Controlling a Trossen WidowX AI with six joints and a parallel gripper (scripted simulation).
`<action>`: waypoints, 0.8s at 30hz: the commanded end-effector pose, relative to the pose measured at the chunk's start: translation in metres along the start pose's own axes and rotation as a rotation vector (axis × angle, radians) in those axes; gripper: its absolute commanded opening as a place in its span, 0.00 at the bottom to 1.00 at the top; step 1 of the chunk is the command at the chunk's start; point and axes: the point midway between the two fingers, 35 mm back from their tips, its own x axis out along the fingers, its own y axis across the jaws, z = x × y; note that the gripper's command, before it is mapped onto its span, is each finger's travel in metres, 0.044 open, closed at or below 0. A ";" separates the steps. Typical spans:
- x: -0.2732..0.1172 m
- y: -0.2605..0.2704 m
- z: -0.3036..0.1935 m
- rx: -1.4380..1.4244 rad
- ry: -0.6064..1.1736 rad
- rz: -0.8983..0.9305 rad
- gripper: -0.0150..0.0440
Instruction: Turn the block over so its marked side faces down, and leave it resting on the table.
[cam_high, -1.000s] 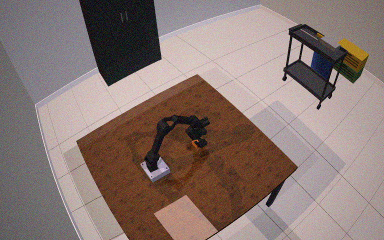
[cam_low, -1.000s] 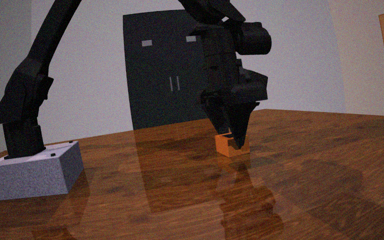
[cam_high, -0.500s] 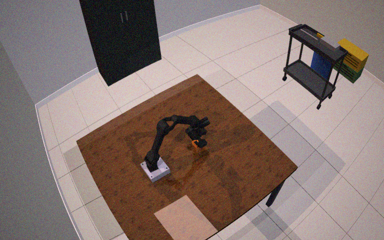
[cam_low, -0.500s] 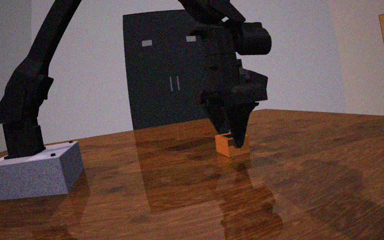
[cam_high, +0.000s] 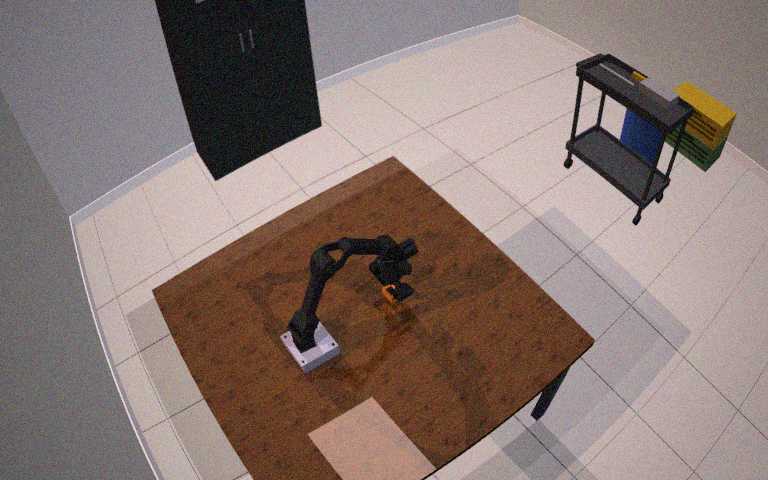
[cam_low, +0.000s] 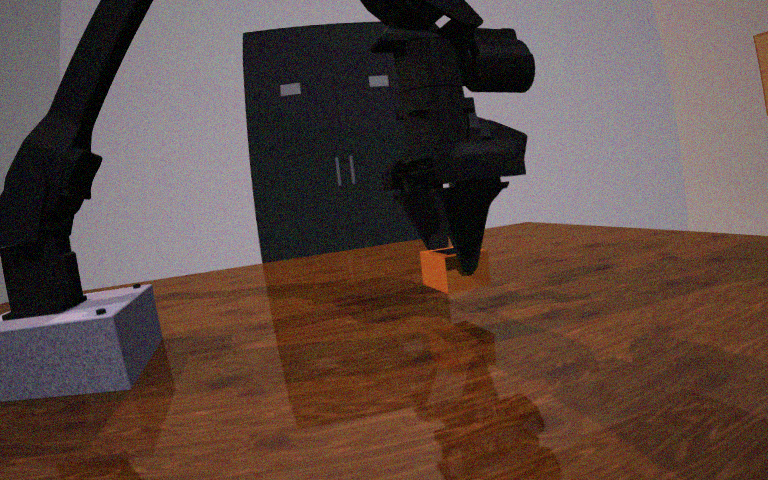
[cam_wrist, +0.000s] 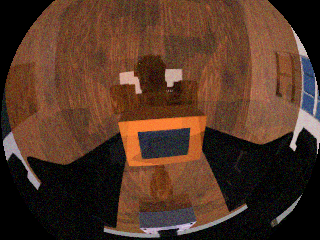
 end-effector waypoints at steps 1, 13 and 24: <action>-0.005 0.000 0.001 0.004 -0.013 0.001 0.25; 0.003 0.000 0.004 0.003 -0.189 0.001 0.25; 0.005 0.000 0.003 0.003 -0.354 0.001 0.25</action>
